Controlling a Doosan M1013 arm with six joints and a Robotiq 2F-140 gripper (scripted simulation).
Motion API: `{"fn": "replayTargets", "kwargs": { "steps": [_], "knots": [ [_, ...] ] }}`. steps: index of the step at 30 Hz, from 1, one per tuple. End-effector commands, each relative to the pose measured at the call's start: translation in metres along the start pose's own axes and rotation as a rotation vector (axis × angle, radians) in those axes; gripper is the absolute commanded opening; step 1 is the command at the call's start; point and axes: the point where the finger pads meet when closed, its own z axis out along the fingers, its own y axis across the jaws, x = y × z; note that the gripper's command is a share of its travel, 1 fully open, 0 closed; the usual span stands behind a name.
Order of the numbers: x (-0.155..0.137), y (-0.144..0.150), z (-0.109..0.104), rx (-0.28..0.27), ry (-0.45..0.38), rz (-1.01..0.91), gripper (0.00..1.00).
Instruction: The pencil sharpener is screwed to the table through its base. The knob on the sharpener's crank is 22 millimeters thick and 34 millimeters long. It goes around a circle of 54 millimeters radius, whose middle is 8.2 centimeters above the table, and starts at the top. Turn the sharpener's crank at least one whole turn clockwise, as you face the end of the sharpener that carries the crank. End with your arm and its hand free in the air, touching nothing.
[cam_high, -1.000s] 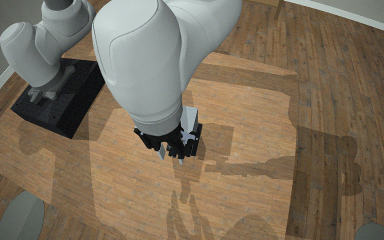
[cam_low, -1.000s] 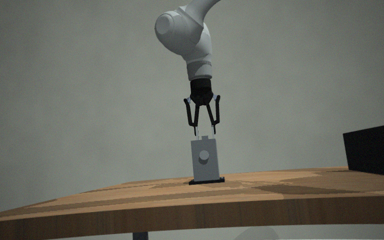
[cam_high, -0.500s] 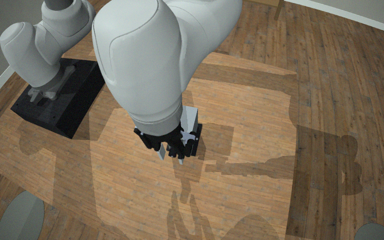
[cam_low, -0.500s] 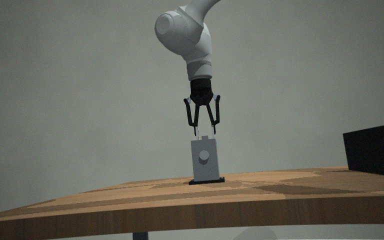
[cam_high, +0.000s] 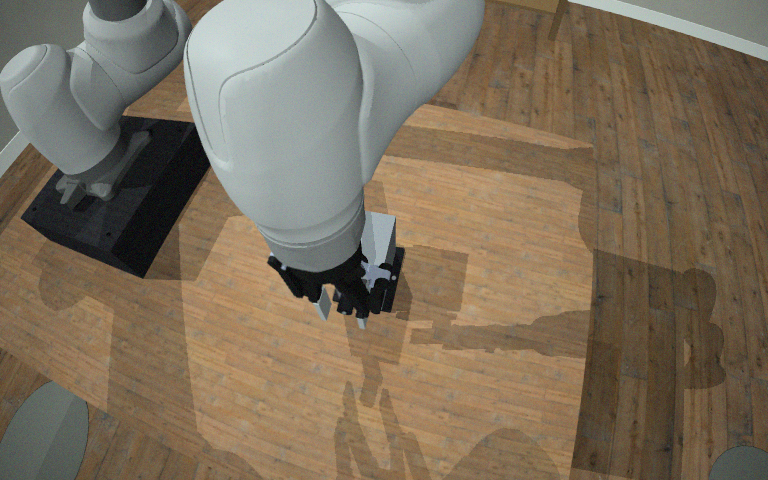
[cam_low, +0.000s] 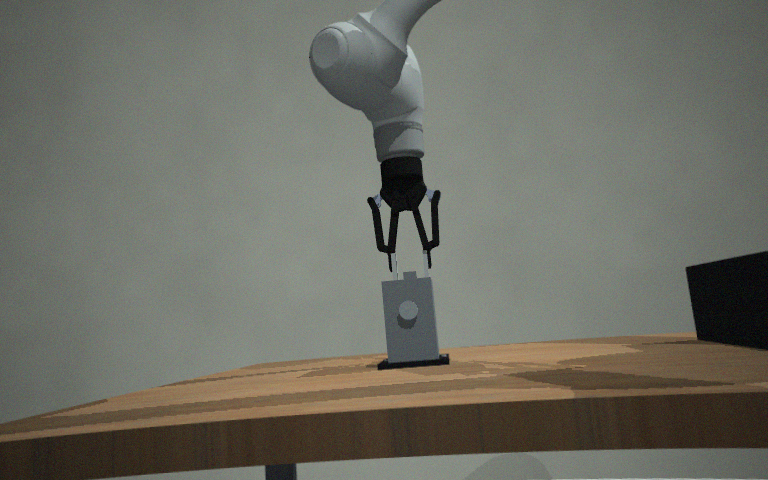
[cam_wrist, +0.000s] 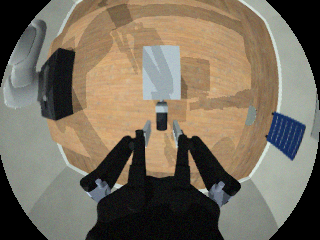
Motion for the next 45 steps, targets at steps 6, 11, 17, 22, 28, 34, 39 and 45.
{"fn": "replayTargets", "kwargs": {
  "steps": [6, 11, 17, 22, 28, 34, 39, 45],
  "knots": [
    [0.000, 0.000, 0.000, 0.000, 0.000, 0.000, 0.32],
    [0.000, 0.000, 0.000, 0.000, 0.000, 0.000, 0.32],
    [0.000, 0.000, 0.000, 0.000, 0.000, 0.000, 0.32],
    [0.000, 0.000, -0.001, 0.000, 0.000, 0.000, 0.32],
    [0.000, 0.000, -0.008, 0.000, 0.000, 0.000, 0.32],
    [0.000, 0.000, -0.021, 0.000, 0.000, 0.000, 0.32],
    [0.000, 0.000, -0.029, 0.000, 0.000, 0.000, 0.32],
    [0.000, 0.000, -0.047, 0.000, 0.000, 0.000, 0.32]
  ]
}}
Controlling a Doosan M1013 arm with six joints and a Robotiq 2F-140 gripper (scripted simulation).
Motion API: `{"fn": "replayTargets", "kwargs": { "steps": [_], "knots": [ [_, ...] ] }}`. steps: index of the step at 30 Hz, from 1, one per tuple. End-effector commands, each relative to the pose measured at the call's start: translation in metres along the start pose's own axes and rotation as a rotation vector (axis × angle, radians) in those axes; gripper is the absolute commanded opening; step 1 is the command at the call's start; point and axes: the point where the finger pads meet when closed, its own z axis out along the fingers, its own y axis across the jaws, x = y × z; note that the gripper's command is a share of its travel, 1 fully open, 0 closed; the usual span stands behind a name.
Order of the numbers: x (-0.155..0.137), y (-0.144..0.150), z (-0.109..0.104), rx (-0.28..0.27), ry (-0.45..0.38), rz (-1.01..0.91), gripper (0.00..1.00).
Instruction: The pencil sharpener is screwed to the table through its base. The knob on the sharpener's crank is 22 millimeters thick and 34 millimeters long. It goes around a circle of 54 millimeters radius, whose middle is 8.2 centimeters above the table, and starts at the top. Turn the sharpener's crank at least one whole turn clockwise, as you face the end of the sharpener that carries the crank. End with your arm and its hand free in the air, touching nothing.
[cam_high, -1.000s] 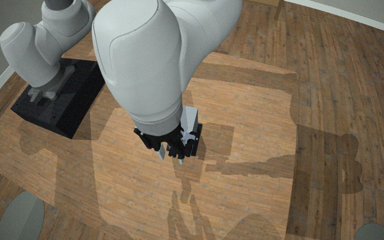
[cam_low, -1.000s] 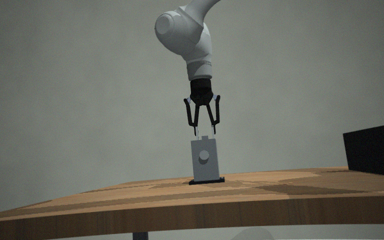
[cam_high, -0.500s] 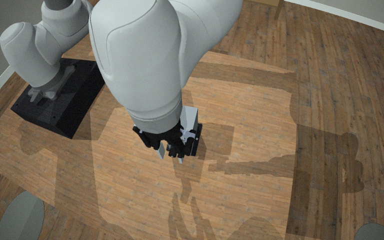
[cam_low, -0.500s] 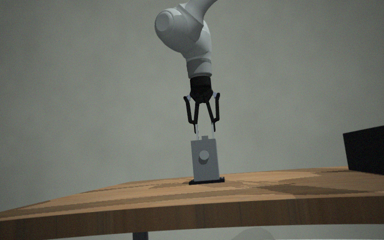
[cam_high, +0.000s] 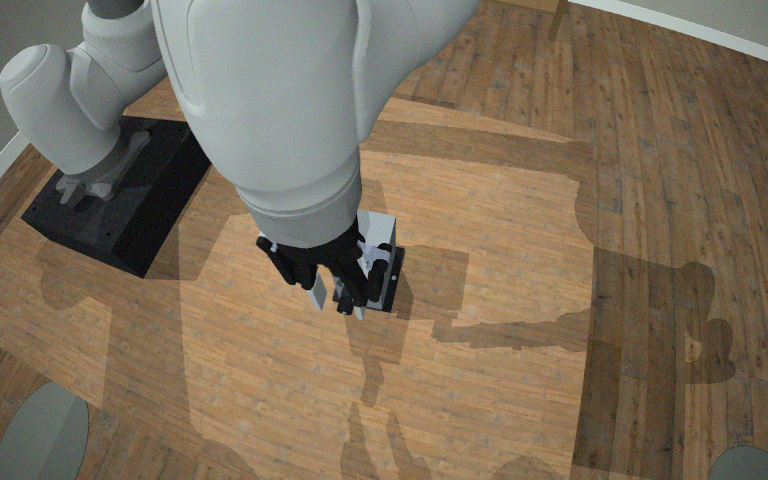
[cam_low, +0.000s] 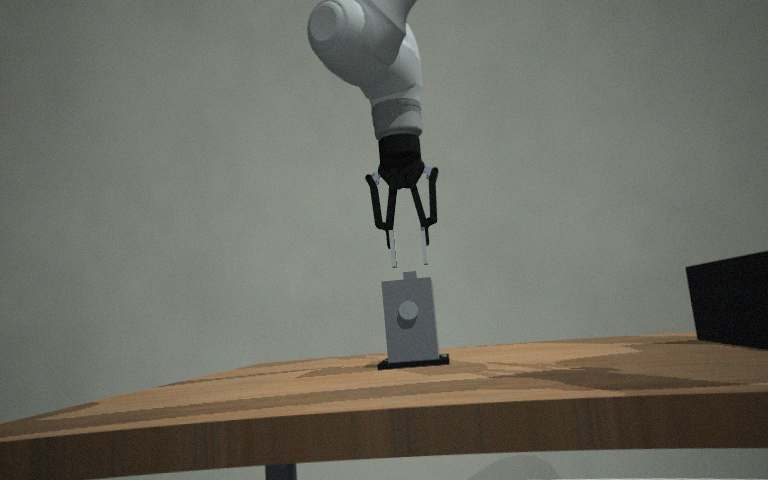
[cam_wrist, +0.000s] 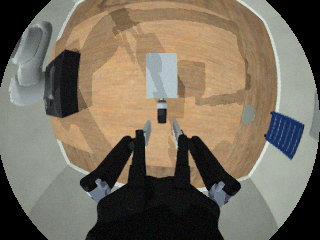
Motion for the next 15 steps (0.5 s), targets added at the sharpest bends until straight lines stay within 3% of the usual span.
{"fn": "replayTargets", "kwargs": {
  "steps": [1, 15],
  "knots": [
    [0.000, 0.000, -0.008, 0.000, 0.000, 0.000, 0.32],
    [0.000, 0.000, -0.028, 0.000, 0.000, 0.000, 0.32]
  ]
}}
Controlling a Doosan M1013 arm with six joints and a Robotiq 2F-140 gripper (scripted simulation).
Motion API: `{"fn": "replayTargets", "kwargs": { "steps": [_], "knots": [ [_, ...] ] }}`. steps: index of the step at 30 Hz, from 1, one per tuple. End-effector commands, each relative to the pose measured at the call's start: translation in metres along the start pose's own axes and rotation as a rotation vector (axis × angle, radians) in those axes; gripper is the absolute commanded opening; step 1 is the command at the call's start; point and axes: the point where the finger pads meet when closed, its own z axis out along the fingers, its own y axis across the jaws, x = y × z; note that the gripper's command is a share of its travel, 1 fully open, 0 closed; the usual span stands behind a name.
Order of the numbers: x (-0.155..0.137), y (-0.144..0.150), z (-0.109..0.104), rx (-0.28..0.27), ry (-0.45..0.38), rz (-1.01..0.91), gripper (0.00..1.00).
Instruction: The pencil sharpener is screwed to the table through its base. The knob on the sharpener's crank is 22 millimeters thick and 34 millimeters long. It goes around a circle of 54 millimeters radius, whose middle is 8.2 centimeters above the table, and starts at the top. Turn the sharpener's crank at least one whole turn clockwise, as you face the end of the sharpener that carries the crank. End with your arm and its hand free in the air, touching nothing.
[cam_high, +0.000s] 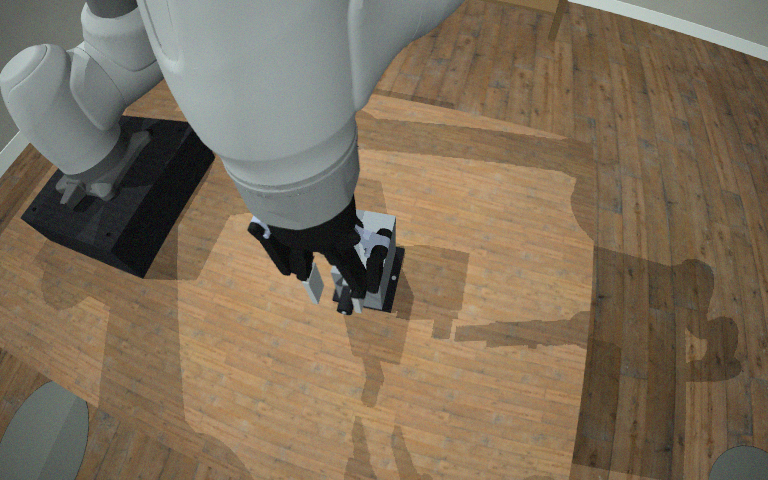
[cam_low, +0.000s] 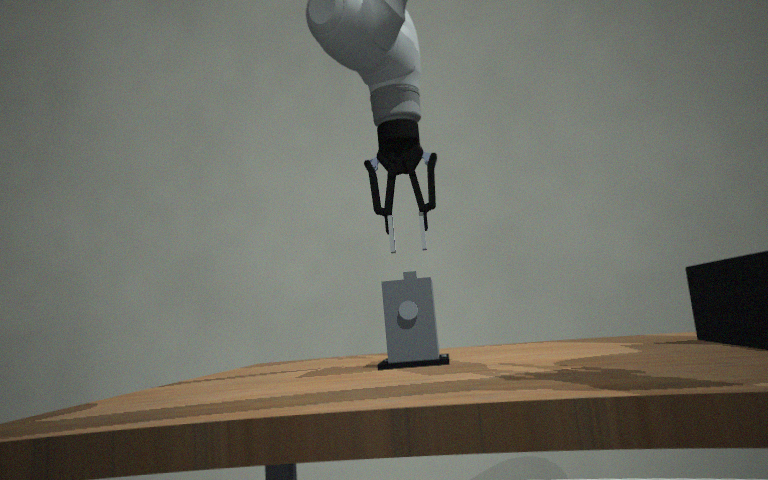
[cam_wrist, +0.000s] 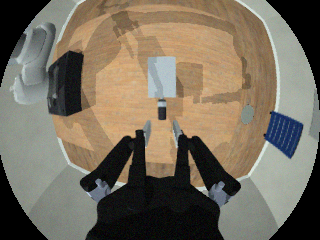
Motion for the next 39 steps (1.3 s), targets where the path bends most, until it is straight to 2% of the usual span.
{"fn": "replayTargets", "kwargs": {
  "steps": [1, 5, 6, 39],
  "knots": [
    [0.0000, 0.0000, -0.0016, 0.000, 0.000, 0.000, 0.32],
    [0.0000, 0.0000, -0.0020, 0.000, 0.000, 0.000, 0.32],
    [0.0000, 0.0000, -0.0020, 0.000, 0.000, 0.000, 0.00],
    [0.0000, 0.0000, -0.0020, 0.000, 0.000, 0.000, 0.00]
  ]
}}
